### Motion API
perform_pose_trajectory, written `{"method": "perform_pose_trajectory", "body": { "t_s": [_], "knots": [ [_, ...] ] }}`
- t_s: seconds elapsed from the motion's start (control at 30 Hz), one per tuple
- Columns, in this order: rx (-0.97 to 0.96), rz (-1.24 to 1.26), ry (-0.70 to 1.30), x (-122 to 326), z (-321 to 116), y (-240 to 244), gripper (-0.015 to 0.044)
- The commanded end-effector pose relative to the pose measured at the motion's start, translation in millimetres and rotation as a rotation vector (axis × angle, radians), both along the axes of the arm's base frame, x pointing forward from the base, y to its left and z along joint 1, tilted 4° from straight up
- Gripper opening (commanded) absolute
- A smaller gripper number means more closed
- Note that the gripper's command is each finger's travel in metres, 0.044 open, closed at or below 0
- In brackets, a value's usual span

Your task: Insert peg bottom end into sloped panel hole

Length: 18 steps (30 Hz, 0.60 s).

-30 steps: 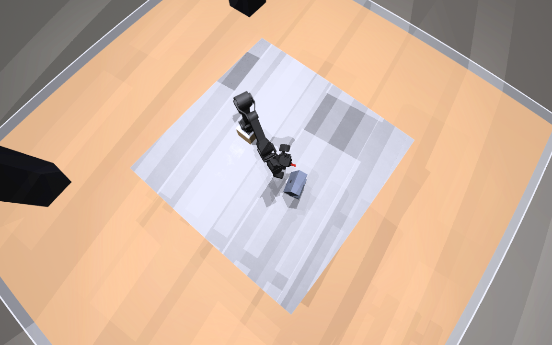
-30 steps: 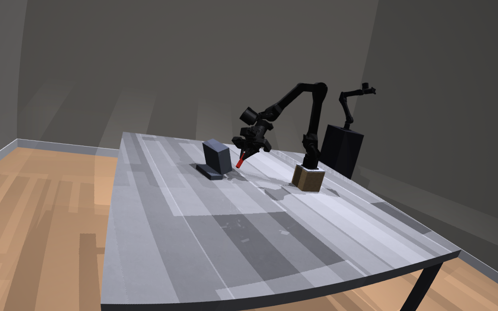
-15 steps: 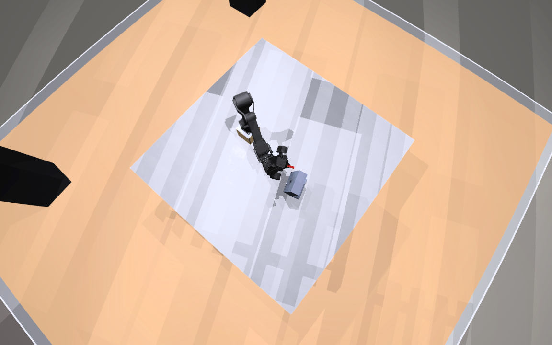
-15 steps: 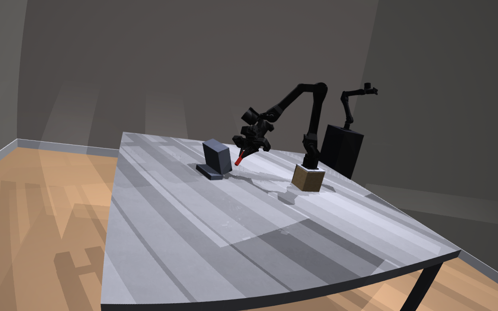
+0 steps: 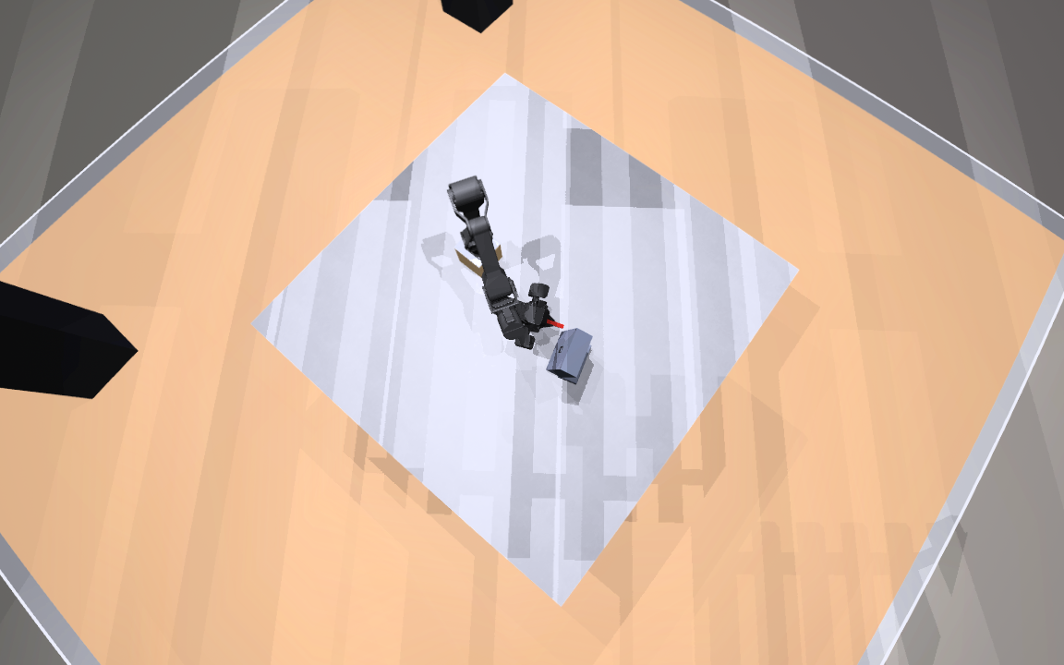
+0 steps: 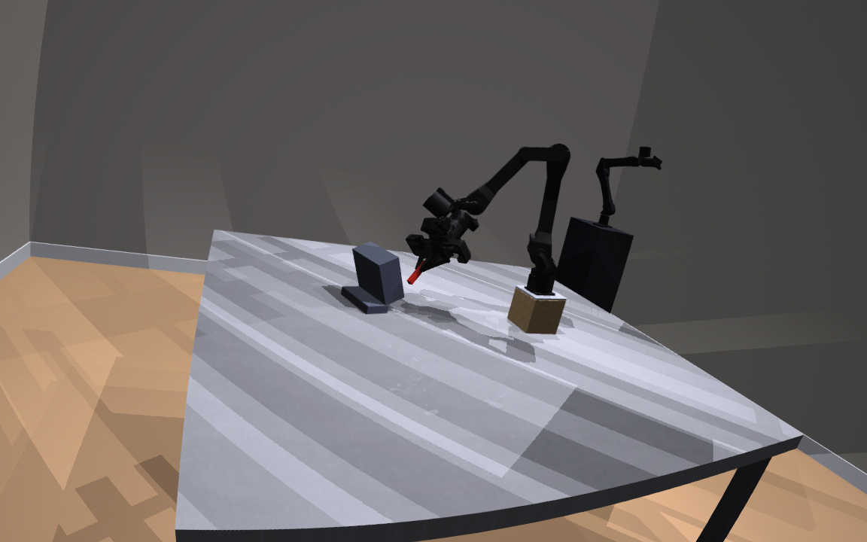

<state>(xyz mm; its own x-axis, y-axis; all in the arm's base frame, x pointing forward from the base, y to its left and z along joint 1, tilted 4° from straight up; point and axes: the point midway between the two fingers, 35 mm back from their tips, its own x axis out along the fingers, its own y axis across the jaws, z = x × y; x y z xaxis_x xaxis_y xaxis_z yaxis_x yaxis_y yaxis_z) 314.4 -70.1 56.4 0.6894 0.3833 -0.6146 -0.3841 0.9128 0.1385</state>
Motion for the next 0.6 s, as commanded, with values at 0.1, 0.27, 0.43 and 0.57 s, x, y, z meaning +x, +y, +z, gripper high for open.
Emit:
{"method": "perform_pose_trajectory", "body": {
  "t_s": [0.1,0.27,0.43,0.57],
  "knots": [
    [0.008,-0.009,-0.024,-6,-2,-5,0.0000],
    [0.008,-0.017,-0.047,-8,-1,-10,0.0000],
    [0.008,-0.026,-0.069,-11,0,-15,0.0000],
    [0.008,-0.033,-0.087,-13,1,-18,0.0000]
  ]
}}
